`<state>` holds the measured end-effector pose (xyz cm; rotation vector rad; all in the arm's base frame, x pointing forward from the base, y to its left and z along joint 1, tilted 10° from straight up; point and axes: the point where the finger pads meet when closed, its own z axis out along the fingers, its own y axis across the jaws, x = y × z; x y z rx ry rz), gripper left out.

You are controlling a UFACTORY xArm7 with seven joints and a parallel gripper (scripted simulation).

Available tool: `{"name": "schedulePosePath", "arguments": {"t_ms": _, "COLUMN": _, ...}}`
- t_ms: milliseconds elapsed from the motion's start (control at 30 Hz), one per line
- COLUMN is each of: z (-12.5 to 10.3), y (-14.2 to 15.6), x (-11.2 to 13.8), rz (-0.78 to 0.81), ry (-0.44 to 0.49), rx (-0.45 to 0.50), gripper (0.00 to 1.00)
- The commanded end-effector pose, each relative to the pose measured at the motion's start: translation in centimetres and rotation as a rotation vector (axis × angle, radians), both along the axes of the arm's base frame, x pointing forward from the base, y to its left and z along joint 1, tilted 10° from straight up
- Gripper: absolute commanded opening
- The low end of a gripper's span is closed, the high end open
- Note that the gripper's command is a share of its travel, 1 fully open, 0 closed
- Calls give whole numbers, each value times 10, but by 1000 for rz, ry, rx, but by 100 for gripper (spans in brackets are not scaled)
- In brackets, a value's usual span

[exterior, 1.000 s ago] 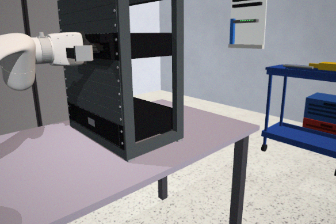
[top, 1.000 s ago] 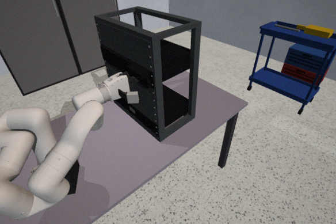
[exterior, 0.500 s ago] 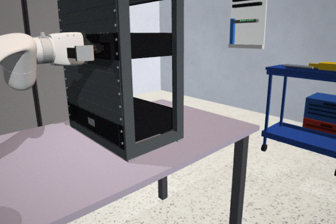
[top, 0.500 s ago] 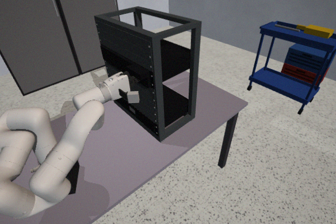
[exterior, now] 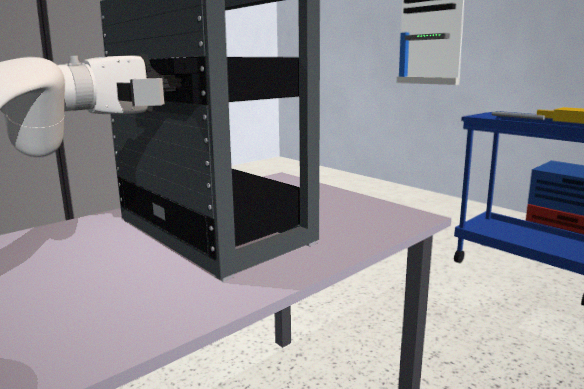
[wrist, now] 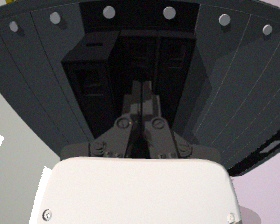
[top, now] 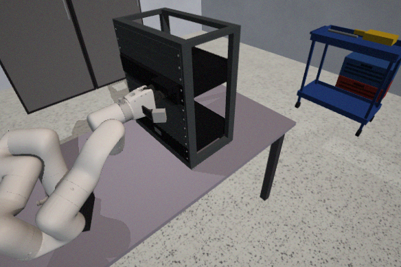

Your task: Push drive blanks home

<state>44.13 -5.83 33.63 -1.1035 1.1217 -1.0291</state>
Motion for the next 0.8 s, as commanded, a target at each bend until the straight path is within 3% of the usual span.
{"name": "schedulePosePath", "arguments": {"t_ms": 0, "z": 1, "y": 0, "x": 1, "rz": -1, "ry": 0, "rx": -1, "gripper": 0}}
{"name": "schedulePosePath", "arguments": {"t_ms": 433, "z": 0, "y": -2, "x": -9, "rz": -1, "ry": 0, "rx": -1, "gripper": 0}}
{"name": "schedulePosePath", "arguments": {"t_ms": 767, "z": -6, "y": -9, "x": -64, "rz": -1, "ry": 0, "rx": -1, "gripper": 0}}
